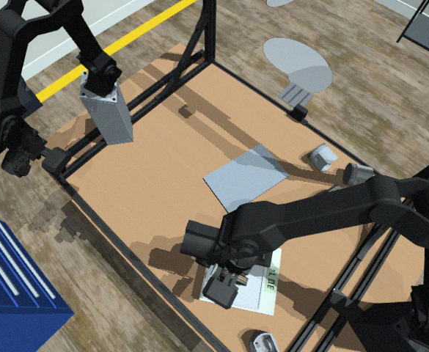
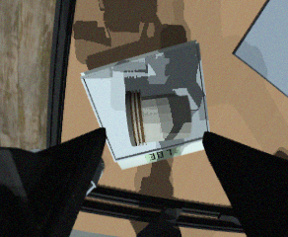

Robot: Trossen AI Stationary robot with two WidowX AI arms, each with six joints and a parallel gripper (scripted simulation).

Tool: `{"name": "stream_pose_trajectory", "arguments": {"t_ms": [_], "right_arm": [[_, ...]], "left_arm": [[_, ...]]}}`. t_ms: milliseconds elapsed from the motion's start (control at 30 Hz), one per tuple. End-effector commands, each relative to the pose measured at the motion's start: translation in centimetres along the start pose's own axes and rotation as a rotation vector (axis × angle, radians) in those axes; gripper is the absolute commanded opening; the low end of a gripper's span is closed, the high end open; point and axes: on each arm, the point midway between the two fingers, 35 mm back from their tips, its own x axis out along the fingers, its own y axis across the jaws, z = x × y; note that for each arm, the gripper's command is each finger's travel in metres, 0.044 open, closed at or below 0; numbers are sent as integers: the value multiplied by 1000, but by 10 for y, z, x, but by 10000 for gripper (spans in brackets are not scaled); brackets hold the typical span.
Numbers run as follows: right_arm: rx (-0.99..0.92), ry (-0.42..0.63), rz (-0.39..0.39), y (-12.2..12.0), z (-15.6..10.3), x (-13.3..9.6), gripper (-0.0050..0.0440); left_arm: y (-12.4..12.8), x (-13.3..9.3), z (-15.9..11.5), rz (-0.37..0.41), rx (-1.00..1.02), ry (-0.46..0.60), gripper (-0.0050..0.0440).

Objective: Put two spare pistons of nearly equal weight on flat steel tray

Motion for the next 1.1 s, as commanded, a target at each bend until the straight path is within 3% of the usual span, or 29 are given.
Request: {"name": "stream_pose_trajectory", "arguments": {"t_ms": [0, 1067], "right_arm": [[0, 1, 2, 0, 0, 0, 440], [0, 1, 2, 0, 0, 0, 440]], "left_arm": [[2, 3, 0, -20, 91, 3, 378], [2, 3, 0, -149, 826, -29, 378]]}}
